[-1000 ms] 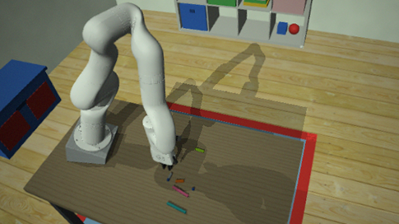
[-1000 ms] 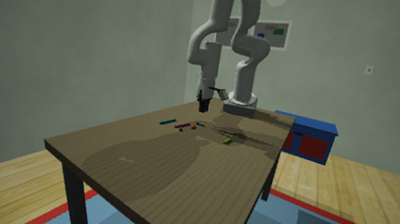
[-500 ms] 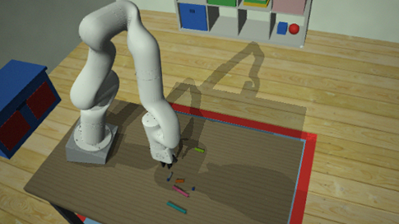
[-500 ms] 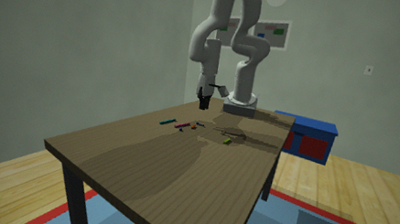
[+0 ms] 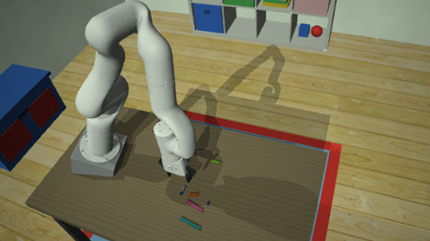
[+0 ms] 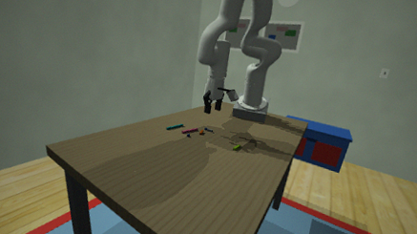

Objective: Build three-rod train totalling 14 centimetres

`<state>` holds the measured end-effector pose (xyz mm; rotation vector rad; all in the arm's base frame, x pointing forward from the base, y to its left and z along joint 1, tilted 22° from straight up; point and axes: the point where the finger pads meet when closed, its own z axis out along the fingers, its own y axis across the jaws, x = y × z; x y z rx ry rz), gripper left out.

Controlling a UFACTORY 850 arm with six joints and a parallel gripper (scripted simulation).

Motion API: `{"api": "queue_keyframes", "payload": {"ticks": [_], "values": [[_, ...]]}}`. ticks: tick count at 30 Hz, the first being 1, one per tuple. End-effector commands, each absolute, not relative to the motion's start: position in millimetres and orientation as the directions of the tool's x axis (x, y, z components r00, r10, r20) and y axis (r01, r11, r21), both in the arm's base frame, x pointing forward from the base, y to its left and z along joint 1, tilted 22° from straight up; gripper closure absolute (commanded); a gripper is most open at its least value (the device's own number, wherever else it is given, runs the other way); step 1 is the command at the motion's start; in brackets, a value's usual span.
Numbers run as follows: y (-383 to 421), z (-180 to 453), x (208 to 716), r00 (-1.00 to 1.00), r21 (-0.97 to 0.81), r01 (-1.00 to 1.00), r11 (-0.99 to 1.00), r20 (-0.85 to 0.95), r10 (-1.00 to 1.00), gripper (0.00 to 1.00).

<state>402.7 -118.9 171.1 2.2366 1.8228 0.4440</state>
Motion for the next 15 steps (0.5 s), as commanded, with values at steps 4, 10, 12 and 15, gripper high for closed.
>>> {"api": "queue_keyframes", "payload": {"ticks": [4, 10, 12, 15], "values": [[-119, 172, 403, 0.184, 0.358, 0.911, -0.205, 0.092, 0.979, 0.00], [-121, 172, 405, 0.163, 0.361, 0.915, -0.182, 0.084, 0.983, 0.00], [-128, 173, 411, 0.098, 0.368, 0.923, -0.113, 0.060, 0.993, 0.00], [-144, 175, 424, -0.059, 0.379, 0.924, 0.055, -0.001, 0.998, 0.00]]}}
